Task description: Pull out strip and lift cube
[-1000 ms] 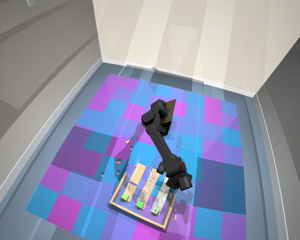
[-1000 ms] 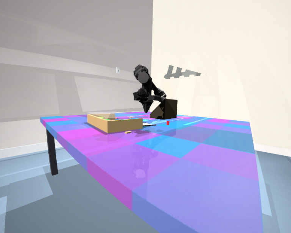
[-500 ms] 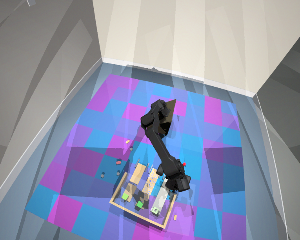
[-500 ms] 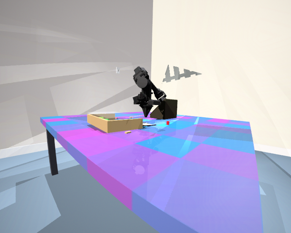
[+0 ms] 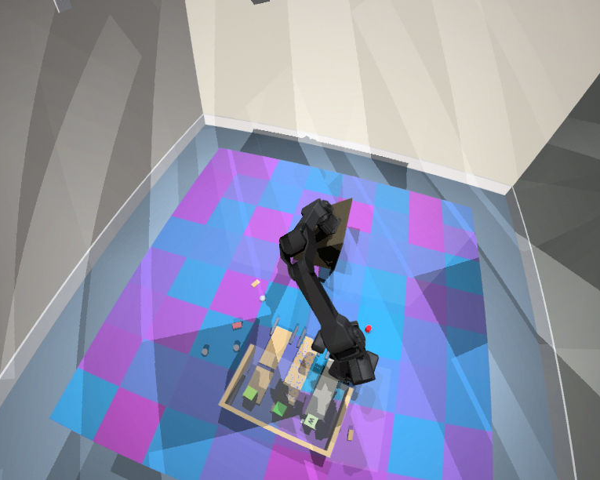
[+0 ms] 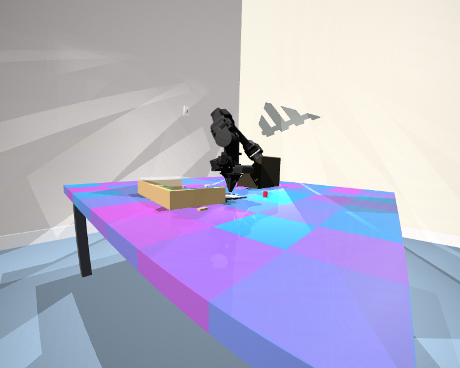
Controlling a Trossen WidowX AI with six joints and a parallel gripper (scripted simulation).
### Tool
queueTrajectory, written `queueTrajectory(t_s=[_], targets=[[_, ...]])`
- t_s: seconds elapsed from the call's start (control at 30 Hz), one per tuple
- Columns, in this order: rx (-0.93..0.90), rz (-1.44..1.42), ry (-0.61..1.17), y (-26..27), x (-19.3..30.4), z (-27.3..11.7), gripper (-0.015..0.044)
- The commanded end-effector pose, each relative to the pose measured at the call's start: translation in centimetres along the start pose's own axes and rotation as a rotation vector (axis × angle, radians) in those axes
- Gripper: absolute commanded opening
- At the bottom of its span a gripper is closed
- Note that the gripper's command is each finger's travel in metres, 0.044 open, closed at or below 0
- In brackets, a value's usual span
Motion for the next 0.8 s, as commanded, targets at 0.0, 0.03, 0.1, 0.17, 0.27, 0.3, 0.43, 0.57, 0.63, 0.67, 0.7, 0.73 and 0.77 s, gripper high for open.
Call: queueTrajectory(t_s=[0.0, 0.03, 0.1, 0.17, 0.27, 0.3, 0.43, 0.57, 0.63, 0.67, 0.7, 0.73, 0.77], targets=[[0.007, -0.006, 0.006, -0.08, 0.26, 1.06, 0.0000], [0.007, -0.006, 0.006, -0.09, 0.27, 1.22, 0.0000], [0.007, -0.006, 0.006, -0.12, 0.30, 1.54, 0.0000], [0.007, -0.006, 0.006, -0.14, 0.32, 1.75, 0.0000], [0.008, -0.006, 0.006, -0.15, 0.32, 1.78, 0.0000], [0.008, -0.006, 0.006, -0.15, 0.32, 1.78, 0.0000], [0.008, -0.006, 0.006, -0.15, 0.32, 1.78, 0.0000], [0.008, -0.006, 0.006, -0.15, 0.32, 1.78, 0.0000], [0.008, -0.006, 0.006, -0.15, 0.32, 1.78, 0.0000], [0.008, -0.006, 0.006, -0.15, 0.32, 1.78, 0.0000], [0.008, -0.006, 0.006, -0.15, 0.32, 1.79, 0.0000], [0.008, -0.006, 0.006, -0.15, 0.32, 1.80, 0.0000], [0.008, -0.006, 0.006, -0.15, 0.32, 1.81, 0.0000]])
Point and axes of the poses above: the point midway between the two fingers, 35 mm back from their tips, its own z axis out along the fingers, its own y axis across the jaws, x = y × z, the point moved 7 cm from there along -z, back along the fingers, and after that the axes turned 9 degrees about -z, right-handed, at the moved point
